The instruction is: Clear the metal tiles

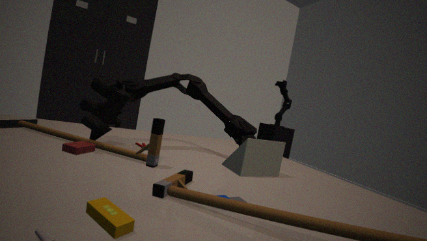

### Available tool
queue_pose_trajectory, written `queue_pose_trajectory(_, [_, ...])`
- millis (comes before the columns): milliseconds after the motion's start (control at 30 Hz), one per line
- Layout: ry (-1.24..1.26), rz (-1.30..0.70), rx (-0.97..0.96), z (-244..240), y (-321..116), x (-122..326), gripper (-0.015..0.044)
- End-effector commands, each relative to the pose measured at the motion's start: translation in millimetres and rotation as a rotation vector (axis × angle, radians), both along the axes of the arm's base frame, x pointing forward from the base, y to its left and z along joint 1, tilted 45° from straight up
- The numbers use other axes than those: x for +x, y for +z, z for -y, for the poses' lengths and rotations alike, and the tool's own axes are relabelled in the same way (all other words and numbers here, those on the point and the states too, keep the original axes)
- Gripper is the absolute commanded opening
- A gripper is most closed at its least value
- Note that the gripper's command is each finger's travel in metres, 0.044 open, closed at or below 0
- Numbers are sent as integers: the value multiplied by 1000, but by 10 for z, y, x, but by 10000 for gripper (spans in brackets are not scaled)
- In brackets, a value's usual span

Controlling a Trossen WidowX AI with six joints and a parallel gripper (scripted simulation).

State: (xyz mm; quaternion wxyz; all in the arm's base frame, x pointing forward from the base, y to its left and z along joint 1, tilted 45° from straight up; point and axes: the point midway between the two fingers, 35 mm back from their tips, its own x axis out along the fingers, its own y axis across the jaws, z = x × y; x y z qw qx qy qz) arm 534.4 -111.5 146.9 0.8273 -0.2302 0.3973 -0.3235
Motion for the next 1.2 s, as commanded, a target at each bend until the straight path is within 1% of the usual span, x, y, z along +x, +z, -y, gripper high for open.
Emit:
queue_pose_trajectory(0, [-8,1,1,-11,-35,26,0])
queue_pose_trajectory(1167, [-8,1,3,-215,-209,240,0])
